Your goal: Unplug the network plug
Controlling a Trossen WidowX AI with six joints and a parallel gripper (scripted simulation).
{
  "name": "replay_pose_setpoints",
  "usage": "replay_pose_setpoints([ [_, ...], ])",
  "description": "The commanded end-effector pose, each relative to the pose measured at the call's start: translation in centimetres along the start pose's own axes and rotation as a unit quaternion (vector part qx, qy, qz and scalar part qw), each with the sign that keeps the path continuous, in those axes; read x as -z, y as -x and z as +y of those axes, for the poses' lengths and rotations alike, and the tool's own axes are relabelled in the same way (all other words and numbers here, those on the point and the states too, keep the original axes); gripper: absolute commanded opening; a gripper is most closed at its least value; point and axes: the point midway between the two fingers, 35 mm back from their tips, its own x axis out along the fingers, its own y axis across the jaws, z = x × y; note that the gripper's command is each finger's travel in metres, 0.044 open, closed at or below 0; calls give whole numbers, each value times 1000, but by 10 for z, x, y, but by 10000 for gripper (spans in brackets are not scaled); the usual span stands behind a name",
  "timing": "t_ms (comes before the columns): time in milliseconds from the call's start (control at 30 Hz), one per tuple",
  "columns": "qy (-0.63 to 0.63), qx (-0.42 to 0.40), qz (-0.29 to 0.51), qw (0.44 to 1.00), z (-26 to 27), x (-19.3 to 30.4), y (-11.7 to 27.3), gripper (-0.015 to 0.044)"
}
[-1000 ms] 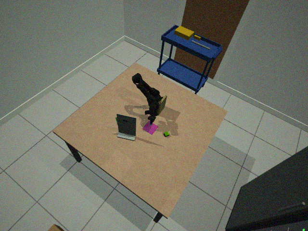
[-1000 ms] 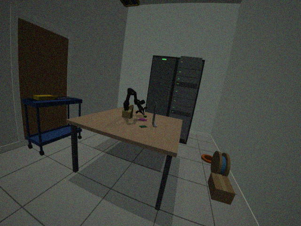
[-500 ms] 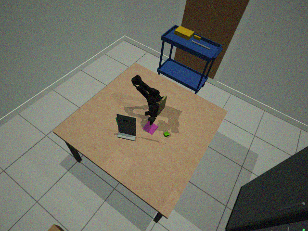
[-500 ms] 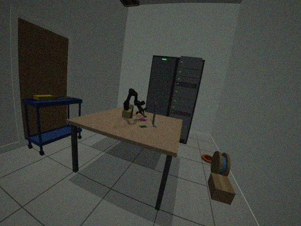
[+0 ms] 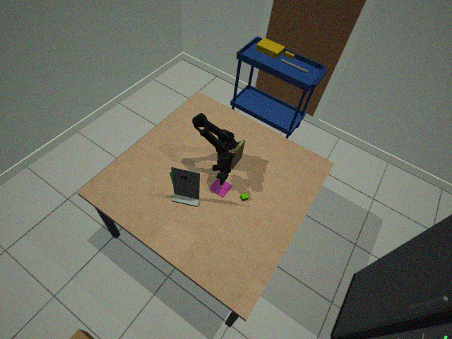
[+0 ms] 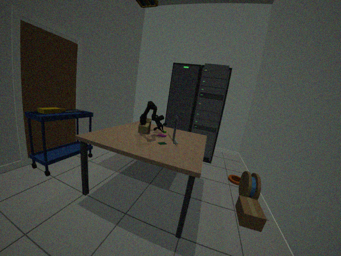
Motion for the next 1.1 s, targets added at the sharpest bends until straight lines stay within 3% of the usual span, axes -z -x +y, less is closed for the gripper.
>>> replay_pose_setpoints([
  [0,3,0,2,1000,-2,1,-3,0],
  [1067,4,-1,-1,1000,-19,-2,-21,0],
])
